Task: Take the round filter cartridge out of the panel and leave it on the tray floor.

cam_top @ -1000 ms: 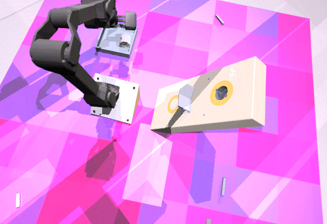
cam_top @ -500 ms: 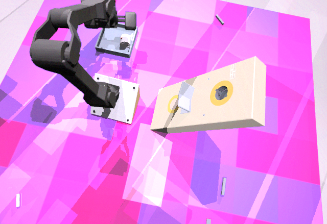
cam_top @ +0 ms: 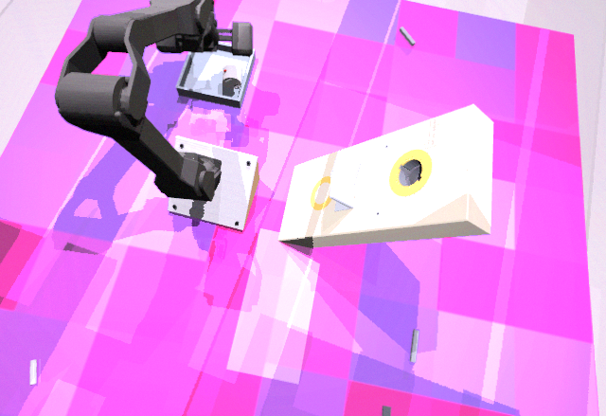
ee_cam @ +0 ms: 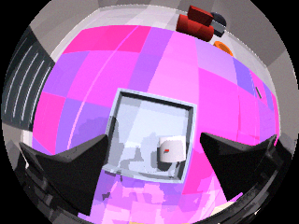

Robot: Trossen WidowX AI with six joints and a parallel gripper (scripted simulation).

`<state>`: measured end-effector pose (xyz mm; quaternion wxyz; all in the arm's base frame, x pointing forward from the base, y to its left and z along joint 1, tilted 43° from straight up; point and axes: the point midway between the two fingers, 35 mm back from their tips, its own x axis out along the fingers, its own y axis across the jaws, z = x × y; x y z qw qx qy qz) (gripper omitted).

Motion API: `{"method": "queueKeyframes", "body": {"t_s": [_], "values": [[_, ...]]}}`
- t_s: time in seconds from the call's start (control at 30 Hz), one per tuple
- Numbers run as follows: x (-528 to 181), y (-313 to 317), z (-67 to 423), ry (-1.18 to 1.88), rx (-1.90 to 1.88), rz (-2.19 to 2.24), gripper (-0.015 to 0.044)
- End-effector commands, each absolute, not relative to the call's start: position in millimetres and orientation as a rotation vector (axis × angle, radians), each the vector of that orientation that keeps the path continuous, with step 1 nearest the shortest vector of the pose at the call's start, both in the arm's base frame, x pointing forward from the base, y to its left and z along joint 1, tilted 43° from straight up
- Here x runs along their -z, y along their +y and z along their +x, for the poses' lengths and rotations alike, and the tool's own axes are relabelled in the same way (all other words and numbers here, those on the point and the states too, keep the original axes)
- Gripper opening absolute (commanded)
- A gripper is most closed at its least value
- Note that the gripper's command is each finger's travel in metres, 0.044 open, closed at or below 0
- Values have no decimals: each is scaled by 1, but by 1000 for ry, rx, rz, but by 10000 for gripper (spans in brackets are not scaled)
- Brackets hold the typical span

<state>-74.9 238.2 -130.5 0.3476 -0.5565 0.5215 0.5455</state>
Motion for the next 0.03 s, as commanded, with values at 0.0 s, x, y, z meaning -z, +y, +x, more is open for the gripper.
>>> {"method": "queueKeyframes", "body": {"t_s": [0.0], "values": [[131,237,-75,1355,-1412,-1445,440]]}}
